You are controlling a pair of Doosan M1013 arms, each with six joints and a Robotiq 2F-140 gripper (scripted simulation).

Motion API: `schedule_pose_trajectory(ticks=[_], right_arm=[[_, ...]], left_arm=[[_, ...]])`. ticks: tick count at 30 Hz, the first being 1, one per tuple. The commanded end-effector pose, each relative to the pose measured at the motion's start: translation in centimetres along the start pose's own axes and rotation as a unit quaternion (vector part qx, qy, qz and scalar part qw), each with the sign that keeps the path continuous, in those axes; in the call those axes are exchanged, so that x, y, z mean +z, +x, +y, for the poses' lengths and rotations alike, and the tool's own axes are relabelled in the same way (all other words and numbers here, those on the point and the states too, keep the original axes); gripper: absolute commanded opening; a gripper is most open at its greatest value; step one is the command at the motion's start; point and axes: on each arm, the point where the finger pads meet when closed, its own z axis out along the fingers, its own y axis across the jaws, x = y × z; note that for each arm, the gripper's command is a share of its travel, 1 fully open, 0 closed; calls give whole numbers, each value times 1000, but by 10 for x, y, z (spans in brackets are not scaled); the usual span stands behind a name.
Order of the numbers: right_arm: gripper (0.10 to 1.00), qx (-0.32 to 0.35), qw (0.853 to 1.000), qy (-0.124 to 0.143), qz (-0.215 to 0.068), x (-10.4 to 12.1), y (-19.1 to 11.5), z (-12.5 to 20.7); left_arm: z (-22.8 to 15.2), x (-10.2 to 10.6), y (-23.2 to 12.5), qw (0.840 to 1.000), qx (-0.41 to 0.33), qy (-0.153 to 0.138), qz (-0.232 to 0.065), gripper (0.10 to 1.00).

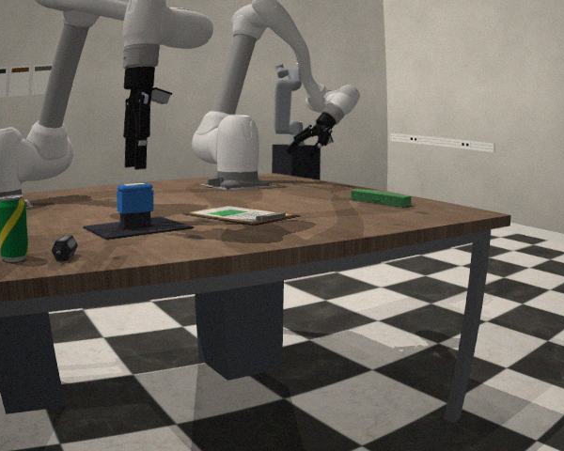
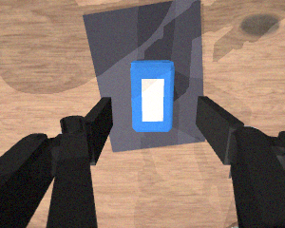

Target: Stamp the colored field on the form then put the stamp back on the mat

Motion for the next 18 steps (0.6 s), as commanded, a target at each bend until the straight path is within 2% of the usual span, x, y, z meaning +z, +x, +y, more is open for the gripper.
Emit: schedule_pose_trajectory(ticks=[1, 13, 18], right_arm=[[572, -3, 1000, -2, 1, -1, -1, 0], [572, -3, 1000, 0, 0, 21, -1, 0], [572, -3, 1000, 0, 0, 43, -1, 0]], left_arm=[[2, -4, 1, 1000, 2, -4, 1, 1000], [2, -4, 1, 1000, 2, -4, 1, 1000], [2, -4, 1, 1000, 2, -4, 1, 1000]])
